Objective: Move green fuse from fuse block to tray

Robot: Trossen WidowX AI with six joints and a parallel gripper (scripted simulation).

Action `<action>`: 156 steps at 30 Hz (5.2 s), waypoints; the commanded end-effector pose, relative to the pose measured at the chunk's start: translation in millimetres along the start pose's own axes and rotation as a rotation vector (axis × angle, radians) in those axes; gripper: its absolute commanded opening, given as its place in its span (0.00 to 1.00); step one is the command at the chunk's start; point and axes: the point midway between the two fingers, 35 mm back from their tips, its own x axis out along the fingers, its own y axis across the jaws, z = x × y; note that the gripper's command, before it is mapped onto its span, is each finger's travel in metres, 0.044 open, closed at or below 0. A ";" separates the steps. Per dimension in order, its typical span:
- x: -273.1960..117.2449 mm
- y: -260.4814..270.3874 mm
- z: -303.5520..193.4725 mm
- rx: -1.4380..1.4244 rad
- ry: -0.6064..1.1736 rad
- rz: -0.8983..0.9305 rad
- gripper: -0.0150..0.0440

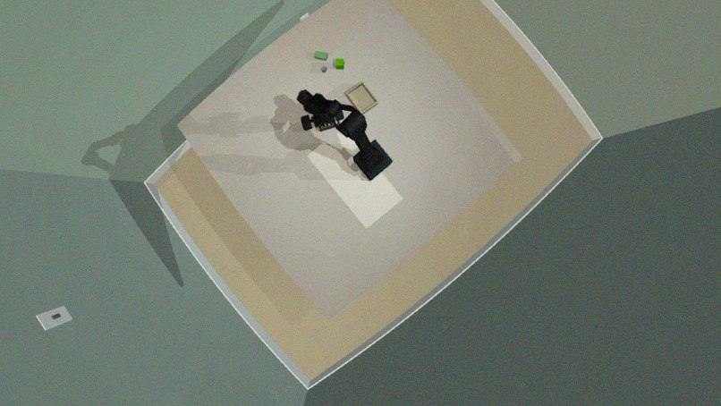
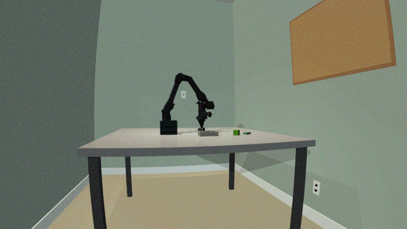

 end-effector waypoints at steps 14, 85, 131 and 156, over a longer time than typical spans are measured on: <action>5.1 -0.4 -0.6 0.000 0.003 -0.002 0.29; -25.5 0.0 0.0 0.003 0.002 -0.004 0.25; -56.8 -62.4 43.2 0.003 -0.004 -0.008 0.25; -58.6 -204.8 79.7 0.004 -0.005 -0.022 0.25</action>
